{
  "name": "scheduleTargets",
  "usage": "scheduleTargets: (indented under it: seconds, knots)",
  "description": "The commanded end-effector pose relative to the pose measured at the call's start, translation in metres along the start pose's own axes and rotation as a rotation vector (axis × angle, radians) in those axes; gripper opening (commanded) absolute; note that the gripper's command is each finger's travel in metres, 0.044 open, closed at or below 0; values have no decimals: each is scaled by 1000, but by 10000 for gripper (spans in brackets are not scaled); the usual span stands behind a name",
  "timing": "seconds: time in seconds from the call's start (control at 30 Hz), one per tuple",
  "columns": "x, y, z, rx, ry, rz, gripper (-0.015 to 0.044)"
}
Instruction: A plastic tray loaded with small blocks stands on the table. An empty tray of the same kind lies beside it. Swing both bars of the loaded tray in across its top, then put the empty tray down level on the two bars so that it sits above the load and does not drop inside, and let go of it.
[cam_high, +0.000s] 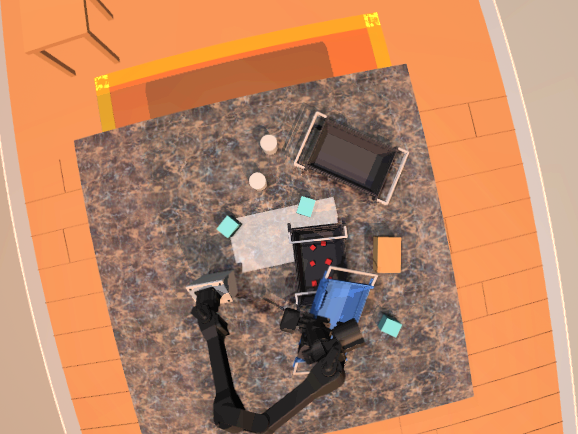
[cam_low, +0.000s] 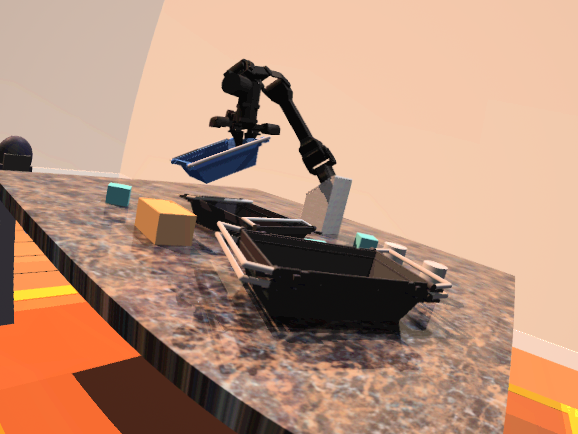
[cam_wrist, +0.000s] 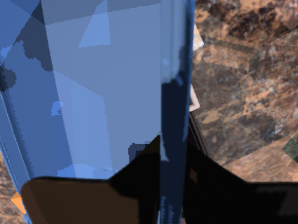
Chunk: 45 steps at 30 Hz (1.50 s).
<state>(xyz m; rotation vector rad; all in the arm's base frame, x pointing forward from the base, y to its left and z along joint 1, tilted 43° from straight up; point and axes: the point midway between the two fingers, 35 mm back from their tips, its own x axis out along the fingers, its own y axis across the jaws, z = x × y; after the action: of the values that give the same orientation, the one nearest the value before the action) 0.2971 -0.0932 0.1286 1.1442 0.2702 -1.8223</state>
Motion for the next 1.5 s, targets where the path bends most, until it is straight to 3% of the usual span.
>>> scheduleTargets:
  seconds: [0.0,0.77,1.47]
  knots:
    - [-6,0,-21,-64,1,30,0]
    - [-3,-46,-119,-406,-72,67,0]
    - [-2,-47,-121,-416,-75,68,0]
